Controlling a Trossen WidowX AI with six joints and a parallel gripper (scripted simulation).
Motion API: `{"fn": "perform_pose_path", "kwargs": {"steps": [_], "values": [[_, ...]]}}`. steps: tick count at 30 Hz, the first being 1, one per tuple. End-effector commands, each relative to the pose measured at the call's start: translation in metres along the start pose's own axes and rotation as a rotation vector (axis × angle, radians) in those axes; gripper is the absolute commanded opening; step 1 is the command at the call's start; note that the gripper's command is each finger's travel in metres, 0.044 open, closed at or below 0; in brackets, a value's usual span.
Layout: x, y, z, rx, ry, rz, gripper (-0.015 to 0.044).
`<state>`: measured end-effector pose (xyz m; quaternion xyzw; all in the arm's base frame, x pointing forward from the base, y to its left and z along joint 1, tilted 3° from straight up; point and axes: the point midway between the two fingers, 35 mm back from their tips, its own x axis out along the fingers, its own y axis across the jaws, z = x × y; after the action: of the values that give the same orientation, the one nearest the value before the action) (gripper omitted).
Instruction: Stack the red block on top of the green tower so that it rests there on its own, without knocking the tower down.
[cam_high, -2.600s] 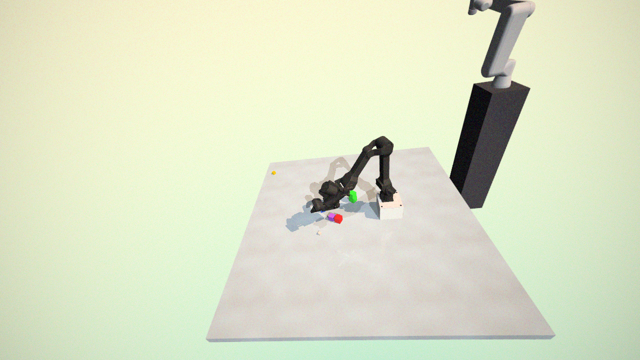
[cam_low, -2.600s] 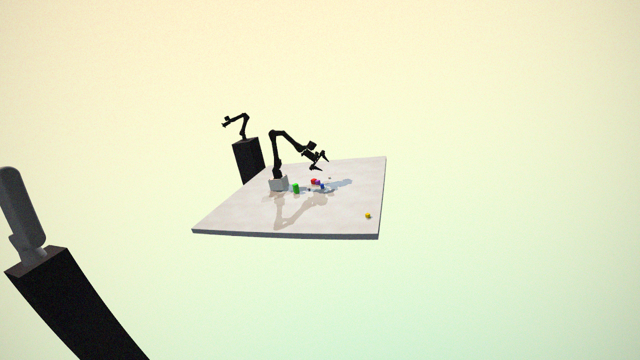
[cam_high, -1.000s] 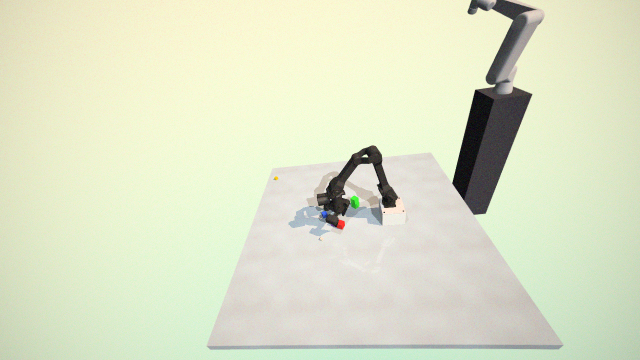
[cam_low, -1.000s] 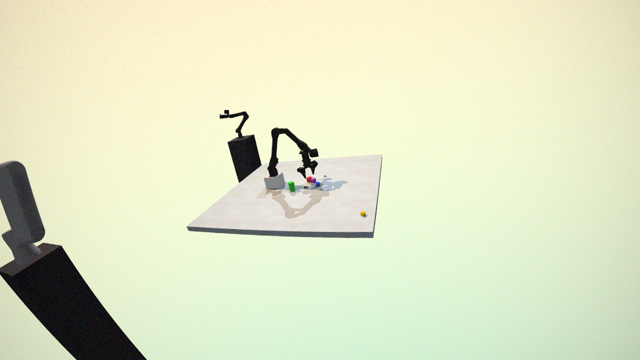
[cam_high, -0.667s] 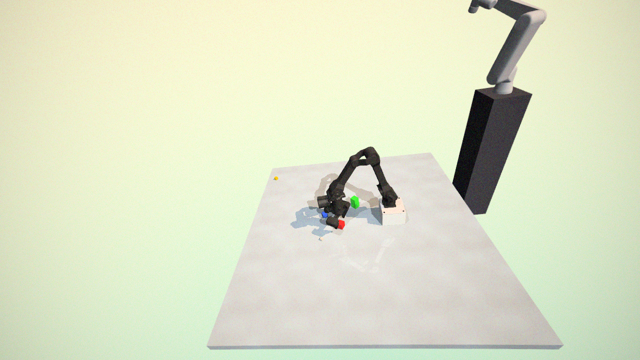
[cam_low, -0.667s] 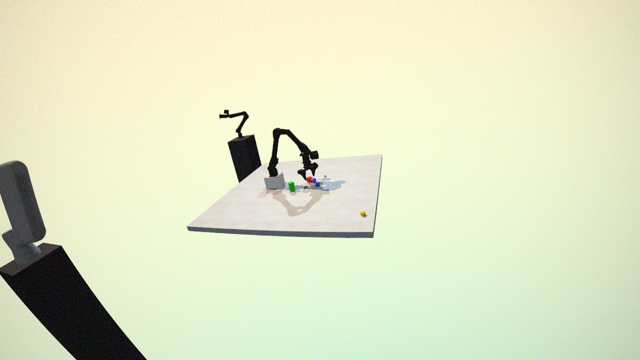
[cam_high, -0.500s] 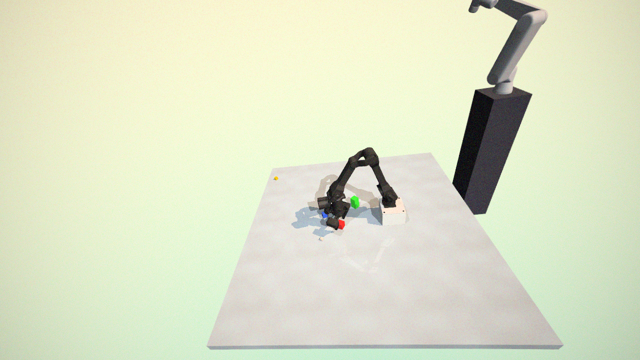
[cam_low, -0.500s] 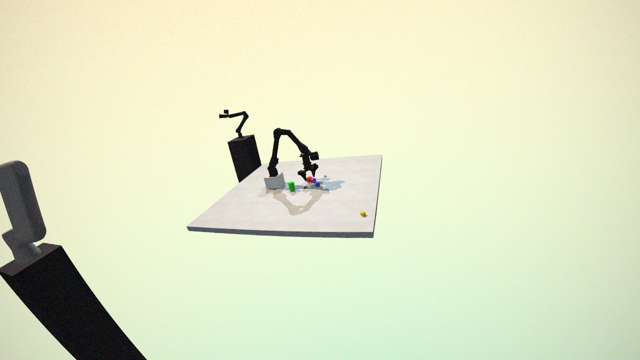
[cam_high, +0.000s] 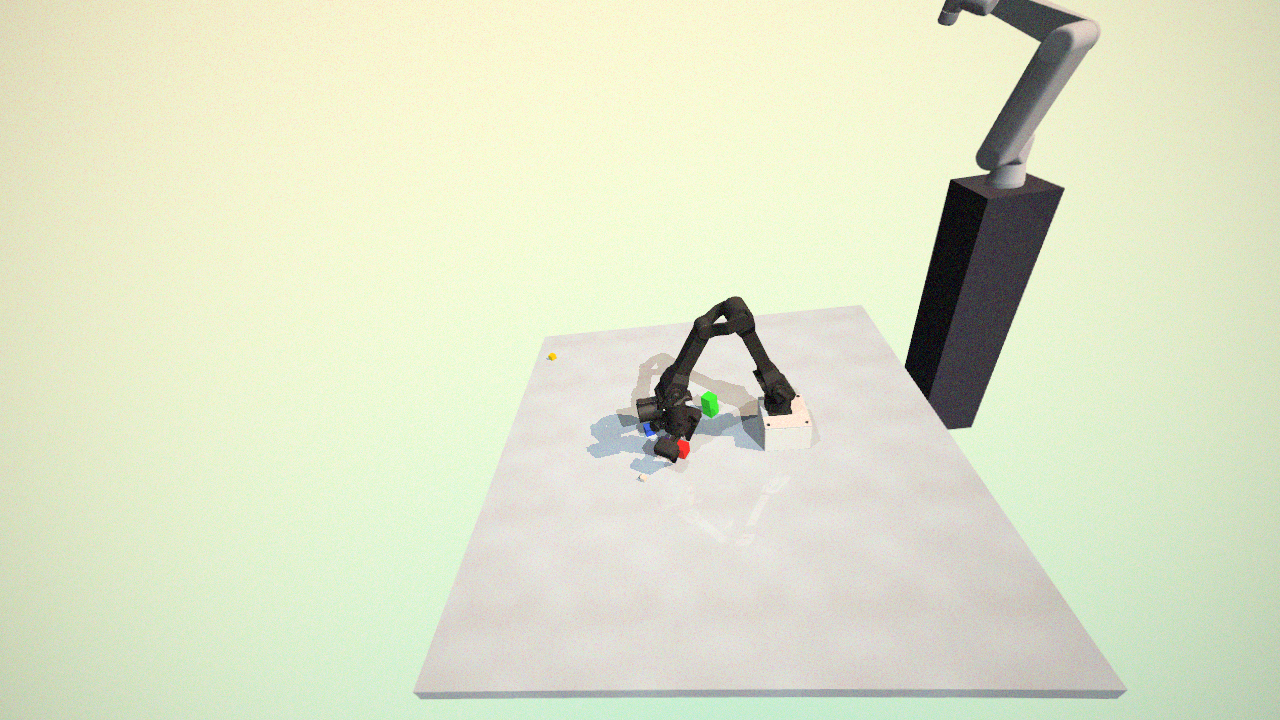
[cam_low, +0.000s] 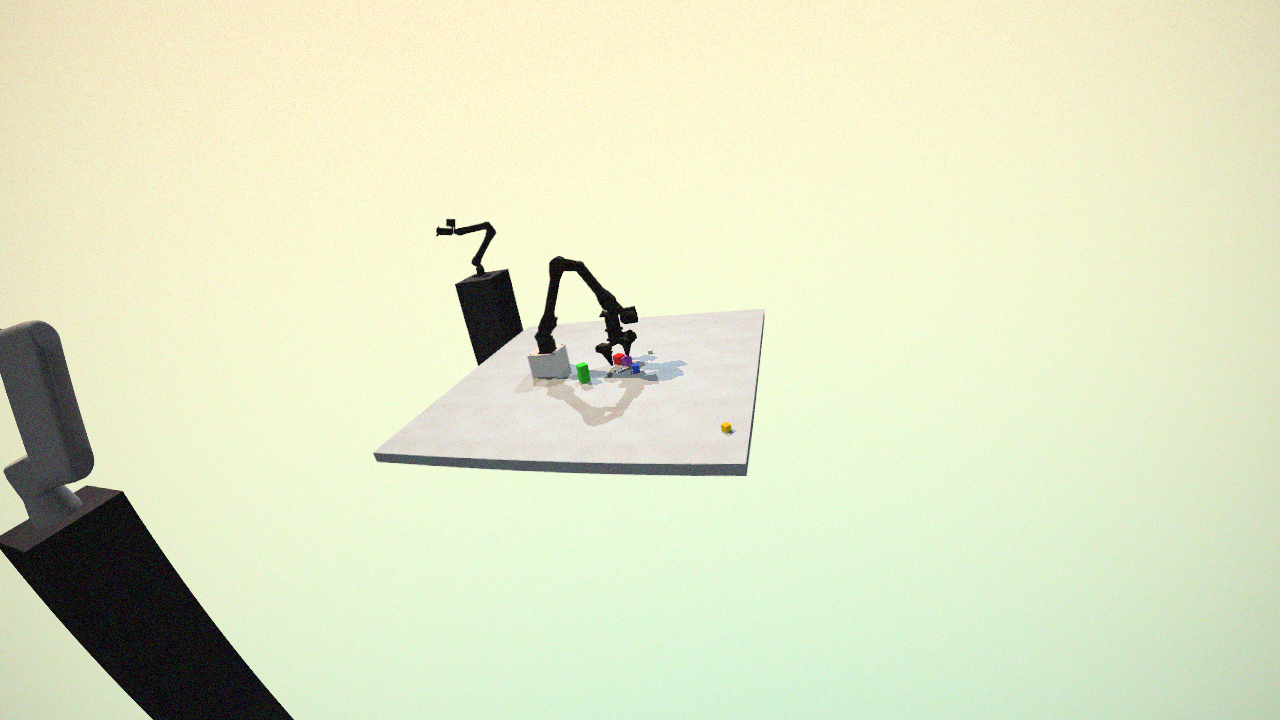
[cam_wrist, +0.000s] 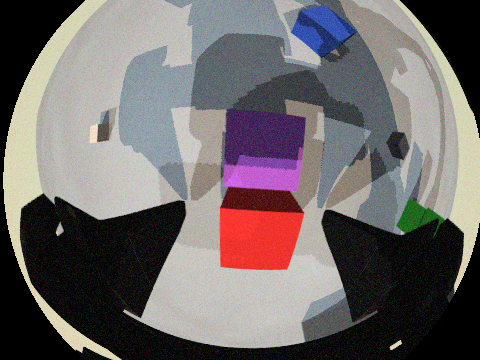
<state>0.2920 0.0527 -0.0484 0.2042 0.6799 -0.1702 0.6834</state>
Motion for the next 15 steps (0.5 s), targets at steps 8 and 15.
{"fn": "perform_pose_path", "kwargs": {"steps": [8,15], "values": [[0.0003,-0.0002,-0.0014,0.005,0.004,0.002,0.0387],[0.0003,-0.0002,-0.0014,0.005,0.004,0.002,0.0204]]}}
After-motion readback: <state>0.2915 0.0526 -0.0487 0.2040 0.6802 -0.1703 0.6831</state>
